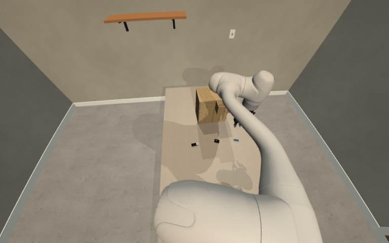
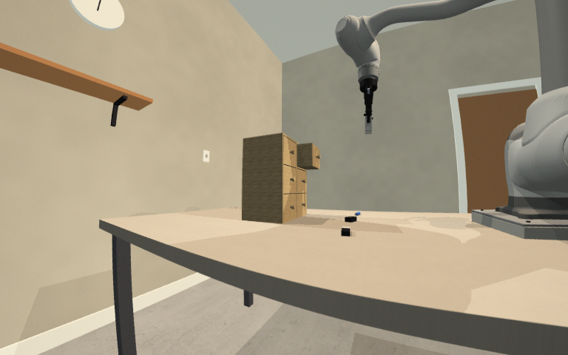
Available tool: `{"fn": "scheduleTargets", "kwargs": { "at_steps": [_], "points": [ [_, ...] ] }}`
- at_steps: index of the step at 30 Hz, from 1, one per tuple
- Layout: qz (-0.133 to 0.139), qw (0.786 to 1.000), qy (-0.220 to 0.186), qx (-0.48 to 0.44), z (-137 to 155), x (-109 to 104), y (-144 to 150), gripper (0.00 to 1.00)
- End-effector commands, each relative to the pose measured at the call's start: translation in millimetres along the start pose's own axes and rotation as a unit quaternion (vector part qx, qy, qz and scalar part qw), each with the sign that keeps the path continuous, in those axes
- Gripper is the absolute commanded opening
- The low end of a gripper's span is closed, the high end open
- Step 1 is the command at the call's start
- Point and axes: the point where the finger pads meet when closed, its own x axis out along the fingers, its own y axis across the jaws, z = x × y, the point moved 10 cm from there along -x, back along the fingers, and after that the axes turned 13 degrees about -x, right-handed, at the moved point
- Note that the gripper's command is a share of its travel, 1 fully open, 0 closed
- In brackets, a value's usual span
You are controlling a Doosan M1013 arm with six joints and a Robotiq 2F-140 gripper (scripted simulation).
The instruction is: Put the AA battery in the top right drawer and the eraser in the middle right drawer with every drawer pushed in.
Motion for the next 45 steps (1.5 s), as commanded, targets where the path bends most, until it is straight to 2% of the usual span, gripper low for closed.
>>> {"fn": "scheduleTargets", "kwargs": {
  "at_steps": [1,22,25,28,30,34,35,36,37,38,39,40,41,42,43,44,45],
  "points": [
    [-0.007,1.000,-0.025,0.000,-2,-3,0,0.20],
    [-0.009,0.999,-0.036,0.000,-3,-5,0,0.20],
    [-0.008,0.999,-0.036,0.016,-4,0,3,0.20],
    [-0.007,0.997,-0.036,0.074,-10,19,13,0.20],
    [-0.007,0.997,-0.036,0.074,-10,19,13,0.20],
    [-0.002,0.976,-0.037,0.216,-21,67,37,0.20],
    [-0.001,0.974,-0.037,0.223,-21,67,37,0.20],
    [-0.001,0.967,-0.037,0.253,-23,83,45,0.20],
    [0.000,0.962,-0.037,0.270,-23,83,45,0.20],
    [0.001,0.954,-0.037,0.298,-25,100,53,0.20],
    [0.002,0.947,-0.037,0.320,-25,100,53,0.20],
    [0.002,0.939,-0.036,0.343,-27,118,61,0.20],
    [0.004,0.930,-0.036,0.365,-27,118,61,0.20],
    [0.003,0.921,-0.036,0.387,-28,136,69,0.20],
    [0.005,0.912,-0.036,0.409,-29,136,69,0.20],
    [0.004,0.902,-0.036,0.431,-29,154,77,0.20],
    [0.006,0.891,-0.036,0.452,-29,154,77,0.20]
  ]
}}
